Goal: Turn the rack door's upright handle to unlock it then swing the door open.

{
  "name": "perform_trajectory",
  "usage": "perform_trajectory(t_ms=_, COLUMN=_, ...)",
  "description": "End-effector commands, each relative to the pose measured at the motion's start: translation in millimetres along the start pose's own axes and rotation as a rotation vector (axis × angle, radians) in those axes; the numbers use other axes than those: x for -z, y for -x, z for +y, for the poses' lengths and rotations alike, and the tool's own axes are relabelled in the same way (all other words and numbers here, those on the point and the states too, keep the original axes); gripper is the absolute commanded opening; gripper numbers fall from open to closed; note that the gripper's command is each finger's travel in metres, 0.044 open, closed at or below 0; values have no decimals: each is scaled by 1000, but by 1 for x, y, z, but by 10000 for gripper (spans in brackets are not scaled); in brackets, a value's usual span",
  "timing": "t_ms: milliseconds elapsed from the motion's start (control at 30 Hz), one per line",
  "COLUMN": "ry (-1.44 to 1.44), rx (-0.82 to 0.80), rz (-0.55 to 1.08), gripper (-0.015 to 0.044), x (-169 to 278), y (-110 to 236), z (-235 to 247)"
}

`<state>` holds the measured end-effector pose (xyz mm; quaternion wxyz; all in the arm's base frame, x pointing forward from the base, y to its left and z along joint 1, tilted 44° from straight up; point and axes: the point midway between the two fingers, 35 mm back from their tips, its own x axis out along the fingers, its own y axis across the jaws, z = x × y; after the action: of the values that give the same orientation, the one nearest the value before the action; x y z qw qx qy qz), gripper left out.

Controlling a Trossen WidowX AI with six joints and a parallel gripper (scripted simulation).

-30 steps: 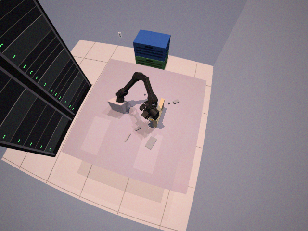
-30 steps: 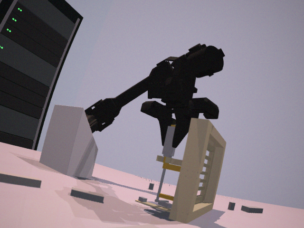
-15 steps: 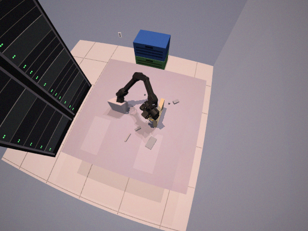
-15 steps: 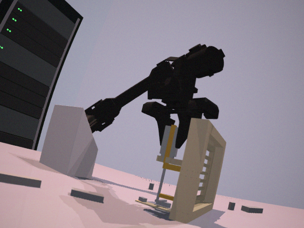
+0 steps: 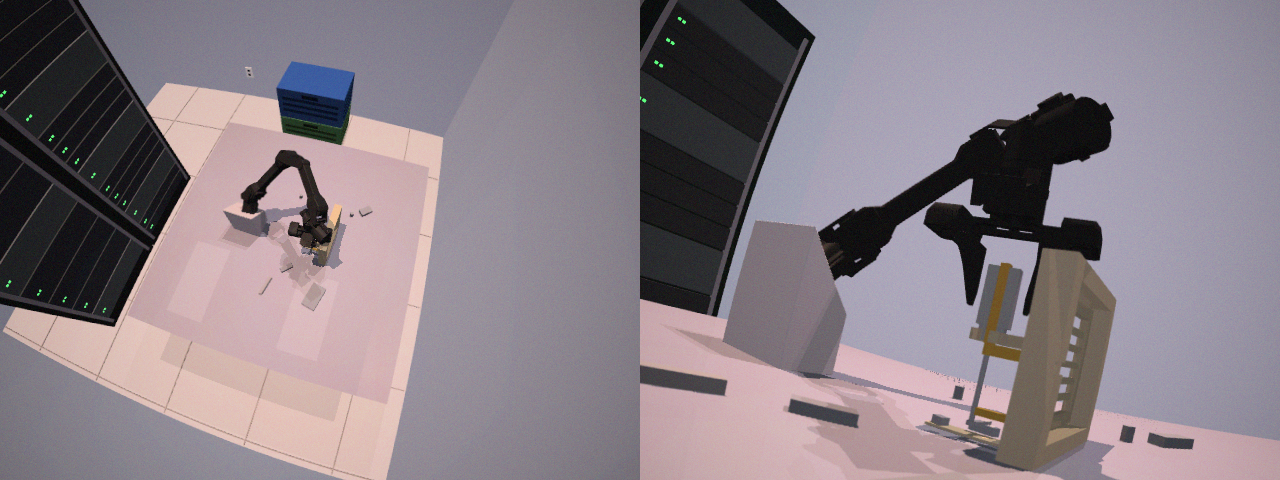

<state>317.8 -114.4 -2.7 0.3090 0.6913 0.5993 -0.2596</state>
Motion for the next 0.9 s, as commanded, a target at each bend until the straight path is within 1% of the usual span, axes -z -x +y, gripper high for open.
perform_trajectory(t_ms=0, ry=230, rx=-2, rz=4, gripper=283, x=1, y=0, z=0)
perform_trajectory(t_ms=867, ry=1518, rx=-4, rz=2, gripper=283, x=1, y=0, z=0)
